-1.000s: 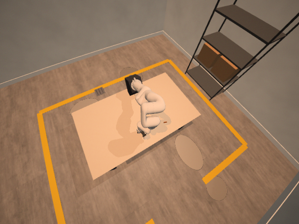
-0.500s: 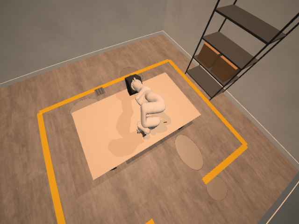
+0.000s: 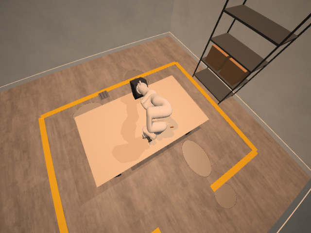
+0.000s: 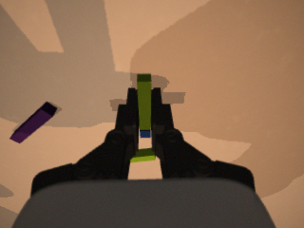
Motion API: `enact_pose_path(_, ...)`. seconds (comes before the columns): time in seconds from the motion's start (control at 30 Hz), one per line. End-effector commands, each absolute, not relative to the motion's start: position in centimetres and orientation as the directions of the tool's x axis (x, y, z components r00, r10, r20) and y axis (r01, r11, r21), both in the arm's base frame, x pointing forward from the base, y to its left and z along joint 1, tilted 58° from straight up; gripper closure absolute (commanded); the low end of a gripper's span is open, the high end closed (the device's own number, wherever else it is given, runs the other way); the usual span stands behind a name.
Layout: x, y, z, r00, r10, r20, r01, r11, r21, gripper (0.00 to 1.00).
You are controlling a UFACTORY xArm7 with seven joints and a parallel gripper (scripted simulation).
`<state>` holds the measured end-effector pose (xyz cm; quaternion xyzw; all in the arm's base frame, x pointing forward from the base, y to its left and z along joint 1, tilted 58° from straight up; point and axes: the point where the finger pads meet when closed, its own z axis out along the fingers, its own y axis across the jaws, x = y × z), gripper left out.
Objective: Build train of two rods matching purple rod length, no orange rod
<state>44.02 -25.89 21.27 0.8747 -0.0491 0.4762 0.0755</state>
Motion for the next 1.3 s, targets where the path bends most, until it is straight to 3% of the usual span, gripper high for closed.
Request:
enact_pose_path(0.0,44.0,-26.0,21.3,0.541,-0.015,0.841,-0.159,-0.984,0.085,0.88)
enact_pose_path(0.23,44.0,-26.0,21.3,0.541,-0.015,0.841,-0.159,-0.984,0.085,0.84)
enact_pose_path(0.37,44.0,-26.0,21.3,0.541,-0.015,0.841,-0.159,-0.984,0.085,0.76)
enact_pose_path(0.87,43.6,-25.9,21.6,0.541,-0.015,0.841,-0.159,-0.984,0.085,0.76)
enact_pose_path(1.27,38.5,-24.8,24.9,0.541,-0.015,0.841,-0.159,-0.984,0.085,0.76)
